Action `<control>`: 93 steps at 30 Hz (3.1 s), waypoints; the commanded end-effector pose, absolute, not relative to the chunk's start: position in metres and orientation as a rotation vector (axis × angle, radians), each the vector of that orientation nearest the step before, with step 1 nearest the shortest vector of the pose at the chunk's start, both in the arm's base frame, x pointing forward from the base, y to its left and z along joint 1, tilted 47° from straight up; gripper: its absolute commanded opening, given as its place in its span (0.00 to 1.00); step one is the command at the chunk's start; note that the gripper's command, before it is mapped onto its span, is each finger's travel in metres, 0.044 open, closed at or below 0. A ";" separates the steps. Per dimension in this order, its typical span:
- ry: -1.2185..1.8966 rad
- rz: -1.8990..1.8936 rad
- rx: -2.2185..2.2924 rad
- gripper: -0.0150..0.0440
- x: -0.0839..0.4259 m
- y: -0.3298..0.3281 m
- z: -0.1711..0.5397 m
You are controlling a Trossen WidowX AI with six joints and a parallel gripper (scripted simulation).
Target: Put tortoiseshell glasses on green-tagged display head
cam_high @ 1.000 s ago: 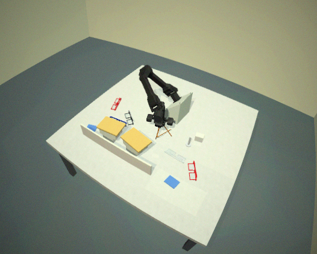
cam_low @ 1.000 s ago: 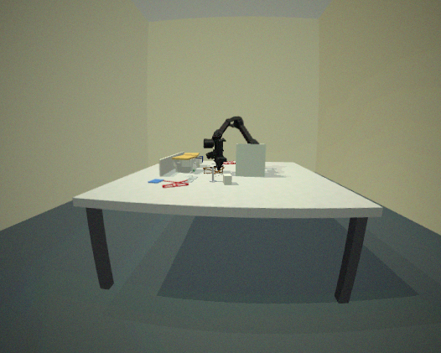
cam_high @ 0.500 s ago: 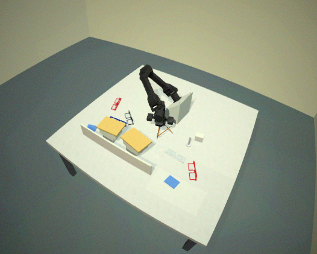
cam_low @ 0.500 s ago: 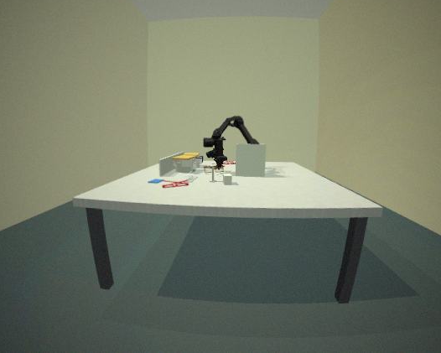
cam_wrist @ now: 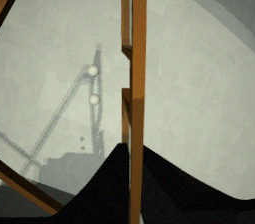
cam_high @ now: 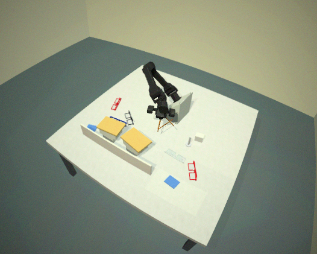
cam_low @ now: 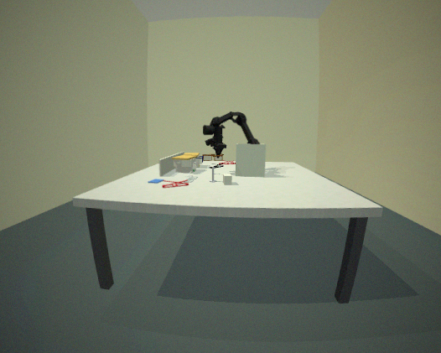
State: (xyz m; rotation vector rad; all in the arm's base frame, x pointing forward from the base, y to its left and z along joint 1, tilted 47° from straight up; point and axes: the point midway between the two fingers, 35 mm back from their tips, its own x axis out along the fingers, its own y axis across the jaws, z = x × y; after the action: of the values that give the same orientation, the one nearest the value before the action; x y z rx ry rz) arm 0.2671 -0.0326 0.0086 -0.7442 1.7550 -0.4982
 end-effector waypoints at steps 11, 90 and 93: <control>1.747 -0.495 -0.728 0.25 0.278 -0.001 -0.001; 1.745 -0.496 -0.723 0.25 0.254 0.070 -0.155; 1.745 -0.496 -0.723 0.25 0.254 0.069 -0.155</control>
State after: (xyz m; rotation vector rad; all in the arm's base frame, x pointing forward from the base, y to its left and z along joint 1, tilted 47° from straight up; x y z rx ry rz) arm 0.2515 0.0691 -0.1581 -0.7241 1.7551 -0.5010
